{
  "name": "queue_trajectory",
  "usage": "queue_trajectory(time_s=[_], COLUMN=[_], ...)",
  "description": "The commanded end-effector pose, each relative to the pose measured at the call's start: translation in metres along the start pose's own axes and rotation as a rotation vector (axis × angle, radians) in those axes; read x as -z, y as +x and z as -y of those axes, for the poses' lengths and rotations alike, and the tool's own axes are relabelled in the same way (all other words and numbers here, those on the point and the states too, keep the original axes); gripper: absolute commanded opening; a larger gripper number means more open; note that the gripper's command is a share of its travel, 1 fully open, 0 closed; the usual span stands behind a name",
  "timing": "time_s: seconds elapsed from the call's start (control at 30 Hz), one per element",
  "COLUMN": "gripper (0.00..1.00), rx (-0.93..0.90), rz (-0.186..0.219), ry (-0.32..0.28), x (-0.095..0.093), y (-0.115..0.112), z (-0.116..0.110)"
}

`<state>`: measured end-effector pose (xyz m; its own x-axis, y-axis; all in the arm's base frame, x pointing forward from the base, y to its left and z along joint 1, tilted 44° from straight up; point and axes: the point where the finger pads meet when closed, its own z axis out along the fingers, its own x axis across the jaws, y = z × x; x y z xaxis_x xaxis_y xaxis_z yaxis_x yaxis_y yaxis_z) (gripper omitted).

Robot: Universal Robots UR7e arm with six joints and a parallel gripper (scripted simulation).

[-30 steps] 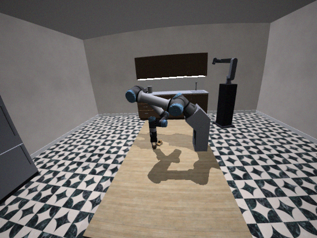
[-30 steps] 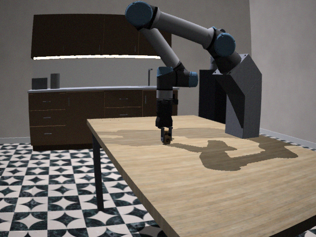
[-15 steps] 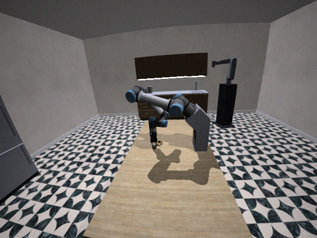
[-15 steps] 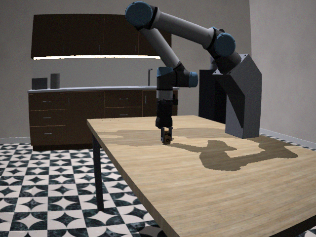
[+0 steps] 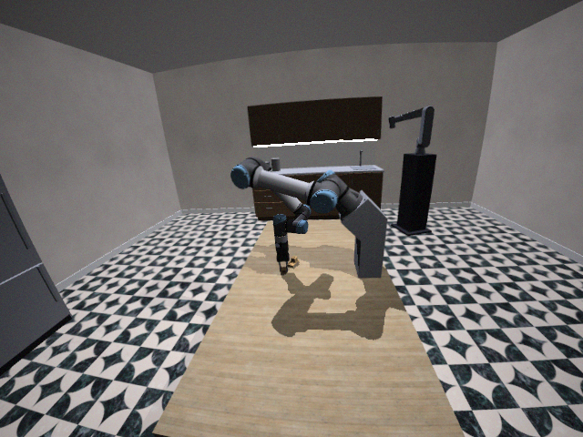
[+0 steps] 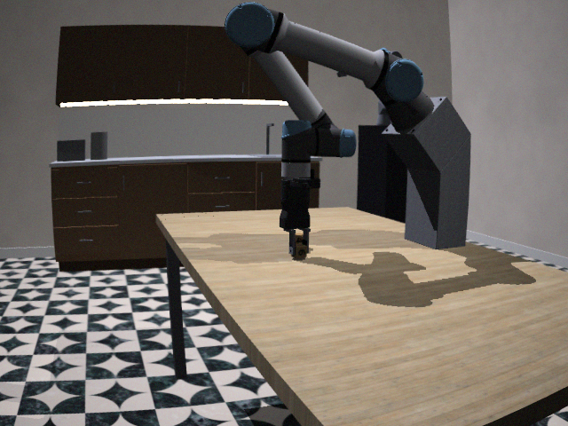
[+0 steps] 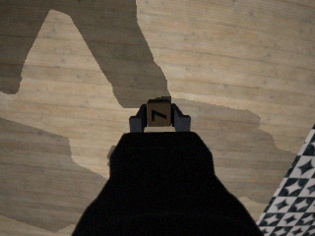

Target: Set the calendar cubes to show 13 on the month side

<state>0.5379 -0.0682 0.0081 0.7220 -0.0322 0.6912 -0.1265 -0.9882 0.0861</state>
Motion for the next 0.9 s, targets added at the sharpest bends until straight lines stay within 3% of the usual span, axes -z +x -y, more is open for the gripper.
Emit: queue_trajectory(time_s=[0.0,0.87], gripper=[0.60,0.60], rx=[0.000,0.000], rz=[-0.001,-0.001], ry=[0.000,0.000], x=[0.0003,-0.0037], y=[0.0004,0.0004], z=[0.0000,0.0000])
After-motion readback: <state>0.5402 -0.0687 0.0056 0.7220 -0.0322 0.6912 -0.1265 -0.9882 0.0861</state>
